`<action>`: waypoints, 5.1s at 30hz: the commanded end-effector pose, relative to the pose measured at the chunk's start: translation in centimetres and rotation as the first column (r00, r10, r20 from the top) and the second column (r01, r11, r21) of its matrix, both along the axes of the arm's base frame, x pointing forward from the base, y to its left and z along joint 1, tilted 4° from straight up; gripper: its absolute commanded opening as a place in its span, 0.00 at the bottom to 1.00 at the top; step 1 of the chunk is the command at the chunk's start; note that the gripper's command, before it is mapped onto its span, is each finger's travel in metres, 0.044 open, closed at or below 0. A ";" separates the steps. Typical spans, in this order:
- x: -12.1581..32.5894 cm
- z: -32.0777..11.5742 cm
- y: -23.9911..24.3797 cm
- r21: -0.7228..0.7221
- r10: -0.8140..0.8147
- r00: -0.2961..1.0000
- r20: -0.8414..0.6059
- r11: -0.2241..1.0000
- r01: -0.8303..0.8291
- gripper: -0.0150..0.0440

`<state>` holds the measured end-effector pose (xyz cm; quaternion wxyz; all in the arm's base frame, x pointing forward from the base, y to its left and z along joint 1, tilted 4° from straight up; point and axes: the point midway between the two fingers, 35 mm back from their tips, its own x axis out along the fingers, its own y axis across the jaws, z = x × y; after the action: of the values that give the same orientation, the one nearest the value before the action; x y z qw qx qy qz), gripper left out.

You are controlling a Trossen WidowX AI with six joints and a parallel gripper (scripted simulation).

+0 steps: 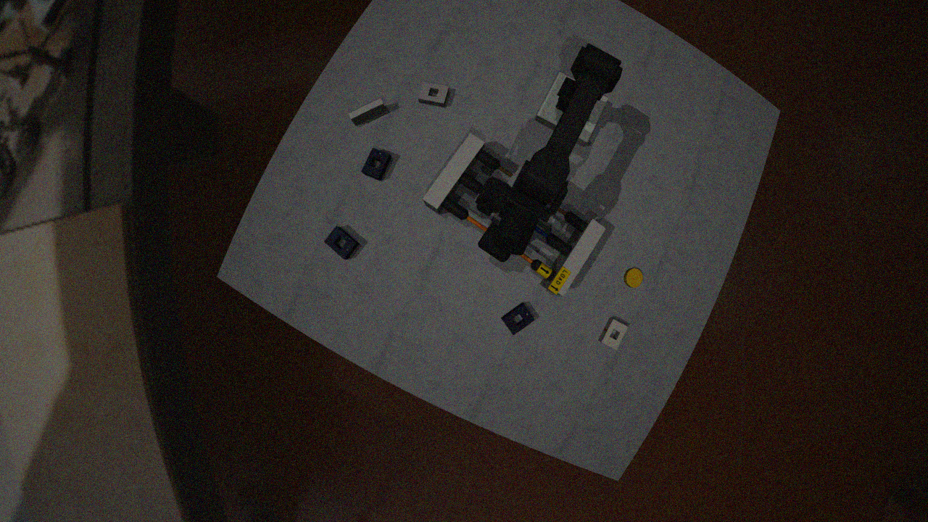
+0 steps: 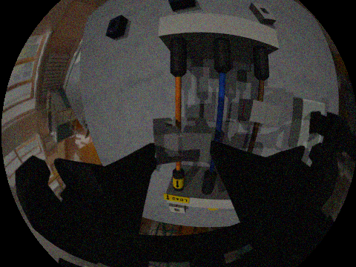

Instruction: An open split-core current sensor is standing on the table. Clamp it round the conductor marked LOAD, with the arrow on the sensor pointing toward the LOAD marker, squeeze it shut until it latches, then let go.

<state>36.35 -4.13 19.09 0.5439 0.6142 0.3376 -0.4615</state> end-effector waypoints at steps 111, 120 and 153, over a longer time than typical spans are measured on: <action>3.1 -4.6 -0.8 0.038 -0.015 0.980 -0.200 0.999 0.023 0.65; 3.1 -4.6 -0.8 0.038 -0.015 0.980 -0.200 0.999 0.023 1.00; 3.9 -10.6 -1.2 0.042 -0.011 0.978 -0.208 0.999 0.020 1.00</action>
<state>40.25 -5.37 9.45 0.4904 0.5805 0.3920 -0.5185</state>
